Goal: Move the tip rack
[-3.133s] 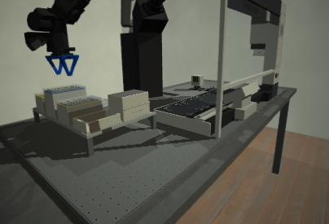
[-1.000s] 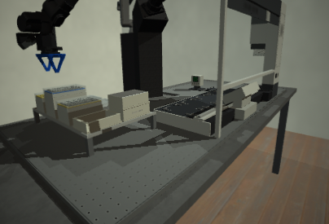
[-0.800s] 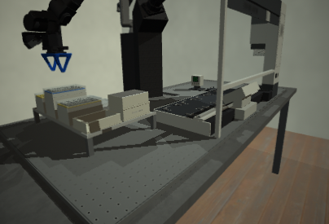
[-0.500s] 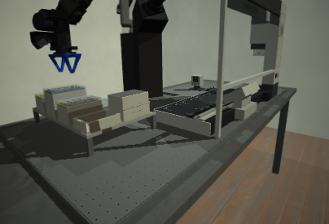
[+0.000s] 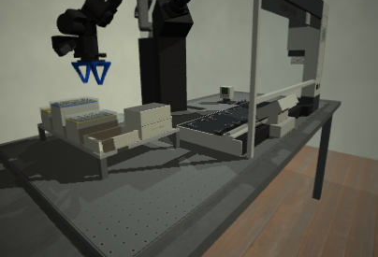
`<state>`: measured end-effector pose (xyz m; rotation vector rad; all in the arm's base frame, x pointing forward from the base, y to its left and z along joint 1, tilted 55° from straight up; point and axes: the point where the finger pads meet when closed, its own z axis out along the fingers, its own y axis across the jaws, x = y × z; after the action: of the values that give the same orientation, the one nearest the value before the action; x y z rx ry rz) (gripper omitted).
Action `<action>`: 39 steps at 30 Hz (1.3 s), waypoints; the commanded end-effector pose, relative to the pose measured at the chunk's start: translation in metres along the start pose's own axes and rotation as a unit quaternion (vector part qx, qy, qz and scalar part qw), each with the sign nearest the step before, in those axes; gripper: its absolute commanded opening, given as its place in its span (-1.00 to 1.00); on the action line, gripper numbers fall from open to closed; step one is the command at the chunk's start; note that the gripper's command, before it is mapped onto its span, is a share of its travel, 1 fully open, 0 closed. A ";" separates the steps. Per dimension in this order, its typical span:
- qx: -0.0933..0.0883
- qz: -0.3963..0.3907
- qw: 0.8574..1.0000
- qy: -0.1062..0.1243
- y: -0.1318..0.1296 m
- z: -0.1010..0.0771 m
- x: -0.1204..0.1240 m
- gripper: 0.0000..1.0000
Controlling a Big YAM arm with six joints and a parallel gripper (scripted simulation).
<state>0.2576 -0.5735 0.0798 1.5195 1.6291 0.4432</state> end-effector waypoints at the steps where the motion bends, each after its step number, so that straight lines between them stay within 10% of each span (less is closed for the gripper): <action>1: -0.009 -0.002 1.000 -0.008 0.023 -0.003 -0.002 1.00; 39: -0.010 0.004 1.000 -0.004 0.182 -0.008 0.063 1.00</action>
<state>0.3633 -0.4858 0.1784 1.5143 1.6240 0.4392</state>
